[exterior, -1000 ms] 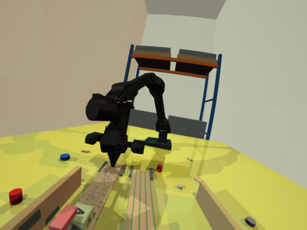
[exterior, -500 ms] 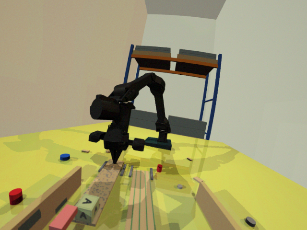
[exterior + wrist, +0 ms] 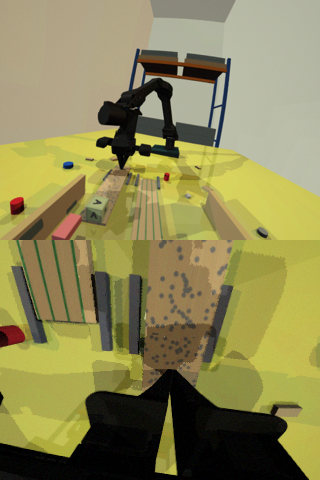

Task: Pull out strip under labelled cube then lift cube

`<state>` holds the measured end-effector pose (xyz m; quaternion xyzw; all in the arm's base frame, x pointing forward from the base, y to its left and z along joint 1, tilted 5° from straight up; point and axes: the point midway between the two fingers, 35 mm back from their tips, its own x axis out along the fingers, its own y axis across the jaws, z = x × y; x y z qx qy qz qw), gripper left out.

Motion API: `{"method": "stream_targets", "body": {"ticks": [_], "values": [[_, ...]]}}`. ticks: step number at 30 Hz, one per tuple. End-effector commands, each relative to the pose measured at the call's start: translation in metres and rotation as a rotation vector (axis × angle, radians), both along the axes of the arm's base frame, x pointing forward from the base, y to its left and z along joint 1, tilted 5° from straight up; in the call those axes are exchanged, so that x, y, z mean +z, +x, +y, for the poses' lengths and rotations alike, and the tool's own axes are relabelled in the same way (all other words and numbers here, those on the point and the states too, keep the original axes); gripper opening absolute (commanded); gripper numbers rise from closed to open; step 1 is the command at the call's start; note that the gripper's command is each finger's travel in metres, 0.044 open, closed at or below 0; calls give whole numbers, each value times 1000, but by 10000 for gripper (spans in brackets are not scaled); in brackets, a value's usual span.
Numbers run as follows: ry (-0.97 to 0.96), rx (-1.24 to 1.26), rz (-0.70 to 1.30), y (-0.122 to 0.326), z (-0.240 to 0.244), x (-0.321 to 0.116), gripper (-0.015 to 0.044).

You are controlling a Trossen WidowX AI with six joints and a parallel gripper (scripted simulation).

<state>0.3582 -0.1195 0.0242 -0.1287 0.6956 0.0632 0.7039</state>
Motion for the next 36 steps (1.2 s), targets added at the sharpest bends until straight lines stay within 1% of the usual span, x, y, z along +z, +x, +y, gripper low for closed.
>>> {"method": "stream_targets", "body": {"ticks": [1, 36], "values": [[2, -3, 26, -13, -4, -6, 0], [1, -3, 30, -65, -19, -5, 0]]}}
